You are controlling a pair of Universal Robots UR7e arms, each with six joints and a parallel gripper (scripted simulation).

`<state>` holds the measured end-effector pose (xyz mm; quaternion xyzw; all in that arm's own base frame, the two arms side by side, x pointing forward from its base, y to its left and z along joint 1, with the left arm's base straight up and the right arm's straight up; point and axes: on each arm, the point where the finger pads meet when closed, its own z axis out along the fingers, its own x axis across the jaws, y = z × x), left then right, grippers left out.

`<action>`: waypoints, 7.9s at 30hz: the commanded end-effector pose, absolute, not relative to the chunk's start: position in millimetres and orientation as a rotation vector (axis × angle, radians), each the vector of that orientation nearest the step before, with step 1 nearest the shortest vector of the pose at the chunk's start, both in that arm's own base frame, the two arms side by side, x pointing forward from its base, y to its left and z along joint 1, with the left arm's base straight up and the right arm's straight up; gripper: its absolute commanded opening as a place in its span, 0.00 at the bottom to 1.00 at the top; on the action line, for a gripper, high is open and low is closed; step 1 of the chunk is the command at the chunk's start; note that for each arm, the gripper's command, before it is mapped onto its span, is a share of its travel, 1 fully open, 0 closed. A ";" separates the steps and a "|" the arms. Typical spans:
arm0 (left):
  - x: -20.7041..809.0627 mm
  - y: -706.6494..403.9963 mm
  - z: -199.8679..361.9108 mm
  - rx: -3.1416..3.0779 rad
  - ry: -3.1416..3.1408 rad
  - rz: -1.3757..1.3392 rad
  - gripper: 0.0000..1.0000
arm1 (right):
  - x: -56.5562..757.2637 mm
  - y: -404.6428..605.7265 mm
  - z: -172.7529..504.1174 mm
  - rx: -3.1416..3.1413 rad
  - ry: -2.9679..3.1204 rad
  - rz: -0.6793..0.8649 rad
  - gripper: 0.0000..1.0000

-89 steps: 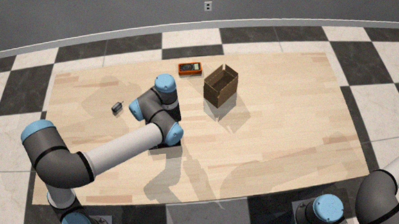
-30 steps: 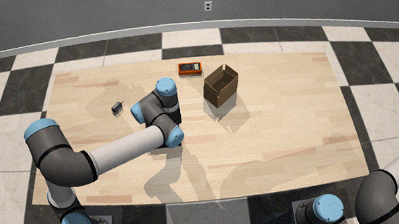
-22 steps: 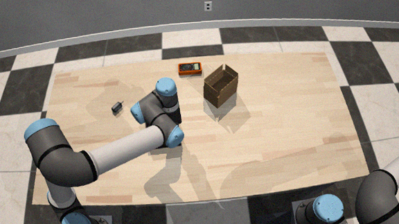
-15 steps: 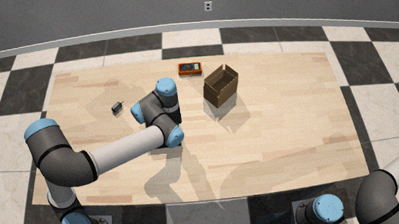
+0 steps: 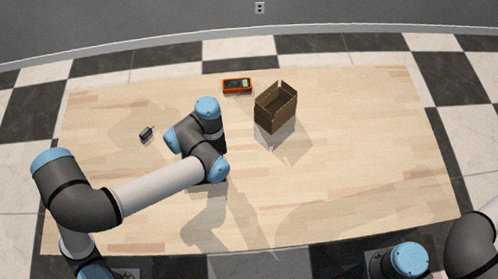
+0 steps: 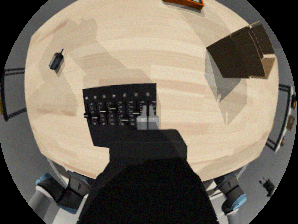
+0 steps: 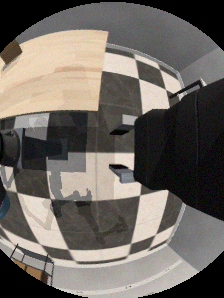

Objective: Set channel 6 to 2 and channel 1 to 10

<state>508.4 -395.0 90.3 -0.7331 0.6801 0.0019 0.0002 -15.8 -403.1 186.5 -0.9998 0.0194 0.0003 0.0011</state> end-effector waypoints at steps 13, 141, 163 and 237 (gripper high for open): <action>509.0 -395.7 88.3 -2.303 2.137 0.000 0.00 | -15.6 -403.7 187.0 -3.141 0.061 0.000 1.00; 500.0 -396.4 105.7 -2.303 2.137 0.000 0.00 | -15.6 -403.7 187.0 -3.141 0.061 0.000 1.00; 500.0 -396.4 119.5 -2.303 2.137 0.000 0.00 | -15.6 -403.7 187.0 -3.141 0.061 0.000 1.00; 484.0 -317.8 118.1 -3.140 -0.090 0.000 0.00 | -15.6 -403.7 187.0 -3.141 0.061 0.000 1.00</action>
